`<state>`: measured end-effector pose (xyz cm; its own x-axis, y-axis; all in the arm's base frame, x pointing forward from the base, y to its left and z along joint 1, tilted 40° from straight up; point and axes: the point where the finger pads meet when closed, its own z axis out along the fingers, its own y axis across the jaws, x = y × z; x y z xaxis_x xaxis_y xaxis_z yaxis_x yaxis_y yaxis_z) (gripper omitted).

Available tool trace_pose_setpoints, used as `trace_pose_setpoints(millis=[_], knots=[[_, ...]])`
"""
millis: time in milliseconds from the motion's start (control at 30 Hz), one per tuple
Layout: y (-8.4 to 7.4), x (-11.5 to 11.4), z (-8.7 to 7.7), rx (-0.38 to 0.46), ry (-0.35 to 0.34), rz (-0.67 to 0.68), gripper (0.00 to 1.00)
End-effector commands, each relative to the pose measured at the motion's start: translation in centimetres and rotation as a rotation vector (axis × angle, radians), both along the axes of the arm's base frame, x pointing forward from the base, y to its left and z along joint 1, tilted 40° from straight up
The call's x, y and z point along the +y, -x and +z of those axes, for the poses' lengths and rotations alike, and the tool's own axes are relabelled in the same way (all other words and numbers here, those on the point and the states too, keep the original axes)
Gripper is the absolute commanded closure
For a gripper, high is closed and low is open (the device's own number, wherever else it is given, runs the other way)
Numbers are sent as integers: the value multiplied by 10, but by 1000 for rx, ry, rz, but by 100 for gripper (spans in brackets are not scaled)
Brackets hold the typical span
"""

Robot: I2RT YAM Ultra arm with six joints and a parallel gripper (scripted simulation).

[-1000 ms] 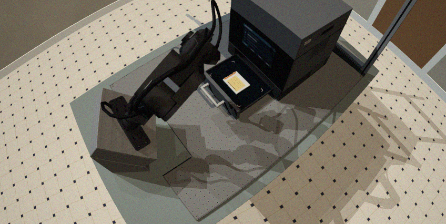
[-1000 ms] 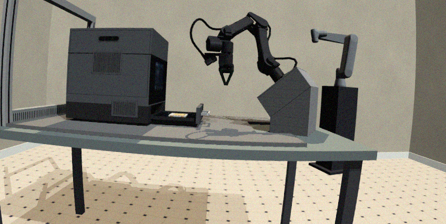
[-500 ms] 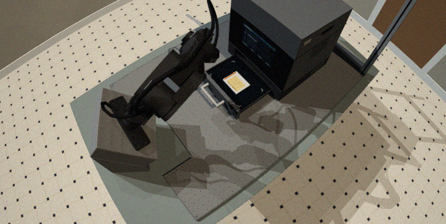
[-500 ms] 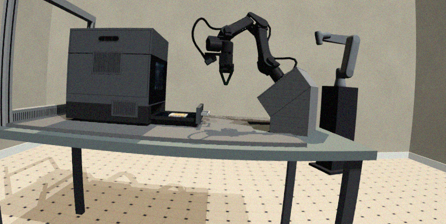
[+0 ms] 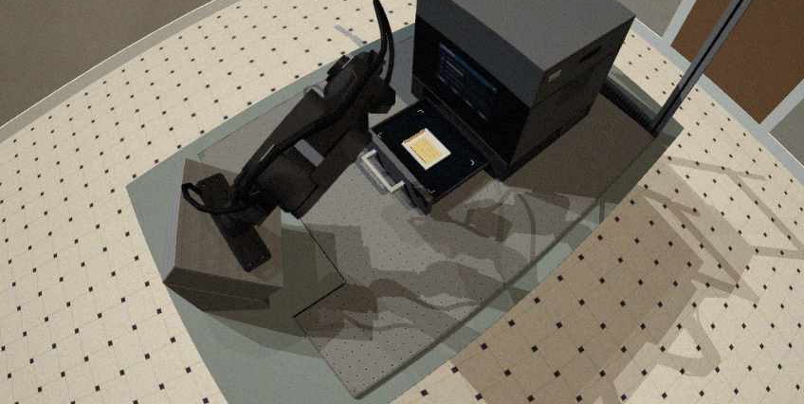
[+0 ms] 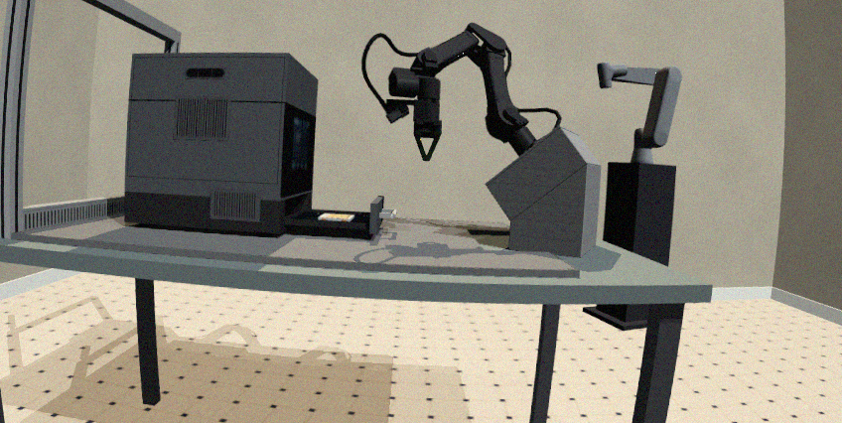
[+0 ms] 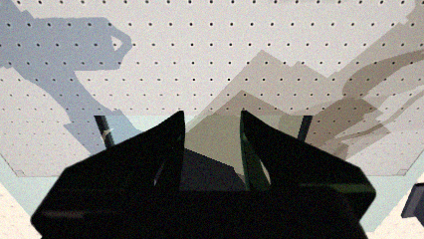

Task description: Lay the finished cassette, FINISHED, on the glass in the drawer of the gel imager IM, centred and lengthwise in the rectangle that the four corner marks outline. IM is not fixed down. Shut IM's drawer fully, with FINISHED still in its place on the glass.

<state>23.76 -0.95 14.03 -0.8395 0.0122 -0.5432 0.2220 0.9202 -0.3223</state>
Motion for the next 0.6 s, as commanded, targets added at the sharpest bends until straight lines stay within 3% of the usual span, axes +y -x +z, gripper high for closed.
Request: trace_pose_setpoints(millis=[0, 200, 233, 267, 367, 567], knots=[[-5, 4, 18, -55, -20, 13, 65], [-5, 4, 18, -55, -20, 13, 65], [-14, 1, 10, -27, 10, 27, 65], [-11, -4, -5, 20, 44, 52, 65], [-14, -5, -8, 32, 64, 78, 65], [-40, -15, -19, 85, 184, 227, 65]])
